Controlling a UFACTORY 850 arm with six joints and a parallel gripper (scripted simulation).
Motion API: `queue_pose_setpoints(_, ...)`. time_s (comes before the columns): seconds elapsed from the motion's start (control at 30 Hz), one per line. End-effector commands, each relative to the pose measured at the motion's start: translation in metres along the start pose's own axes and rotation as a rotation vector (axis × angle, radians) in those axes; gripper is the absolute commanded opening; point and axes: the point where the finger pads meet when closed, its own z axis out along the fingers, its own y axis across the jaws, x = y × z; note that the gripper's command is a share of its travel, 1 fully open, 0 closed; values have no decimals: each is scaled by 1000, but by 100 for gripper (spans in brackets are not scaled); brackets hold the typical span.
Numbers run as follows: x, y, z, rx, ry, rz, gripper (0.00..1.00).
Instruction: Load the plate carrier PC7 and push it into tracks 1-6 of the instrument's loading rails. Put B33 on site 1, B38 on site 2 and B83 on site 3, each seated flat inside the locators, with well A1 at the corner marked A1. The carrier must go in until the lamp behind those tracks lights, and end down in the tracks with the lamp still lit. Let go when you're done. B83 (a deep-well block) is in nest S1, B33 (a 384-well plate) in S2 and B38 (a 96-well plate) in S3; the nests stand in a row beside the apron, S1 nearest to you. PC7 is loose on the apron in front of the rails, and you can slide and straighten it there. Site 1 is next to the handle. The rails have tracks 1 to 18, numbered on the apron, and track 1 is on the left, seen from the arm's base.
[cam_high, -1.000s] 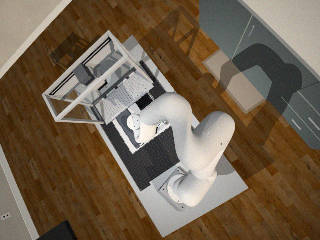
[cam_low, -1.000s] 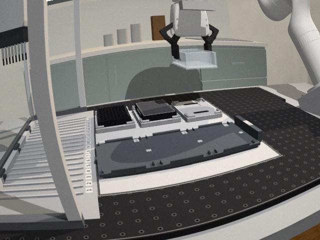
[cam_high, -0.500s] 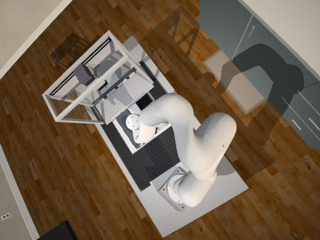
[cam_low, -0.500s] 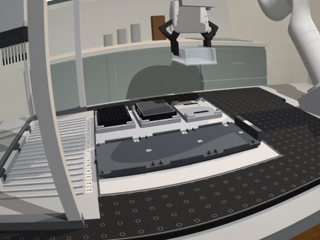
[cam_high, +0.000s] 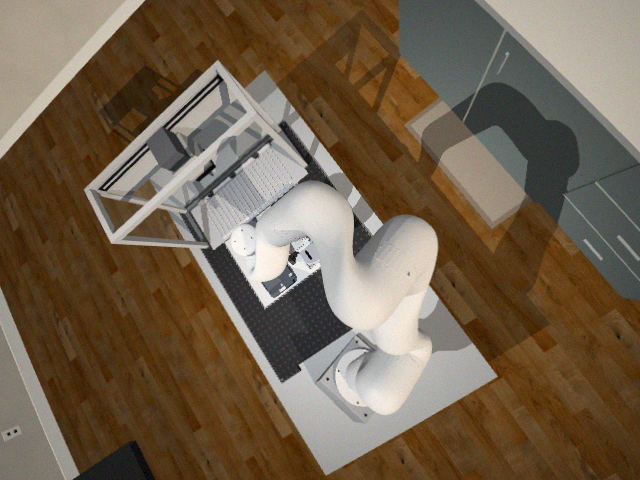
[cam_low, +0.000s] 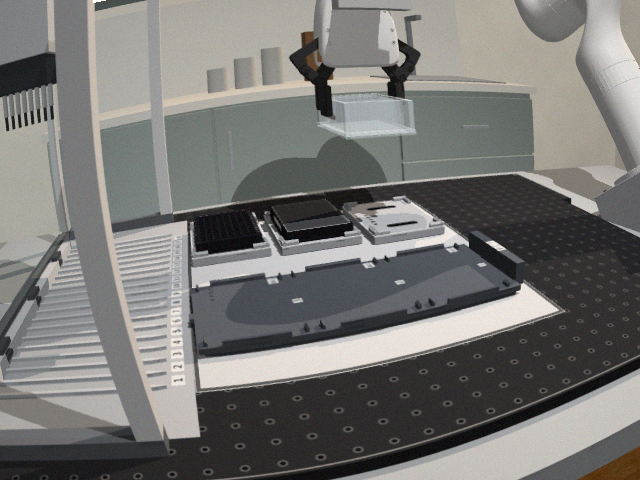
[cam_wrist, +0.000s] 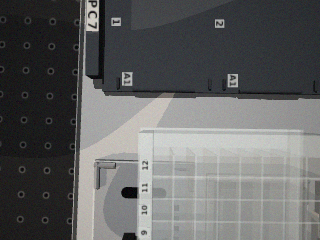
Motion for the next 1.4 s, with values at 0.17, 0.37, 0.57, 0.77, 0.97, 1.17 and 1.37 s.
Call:
queue_pose_setpoints(0.17,28,31,0,-1,1,0,0)
queue_pose_setpoints(0.37,48,53,0,-1,1,0,0)
queue_pose_setpoints(0.57,62,68,0,-1,1,0,0)
queue_pose_setpoints(0.77,82,90,0,-1,1,0,0)
queue_pose_setpoints(0.97,99,109,0,-1,1,0,0)
queue_pose_setpoints(1.17,116,127,0,-1,1,0,0)
queue_pose_setpoints(1.37,136,149,0,-1,1,0,0)
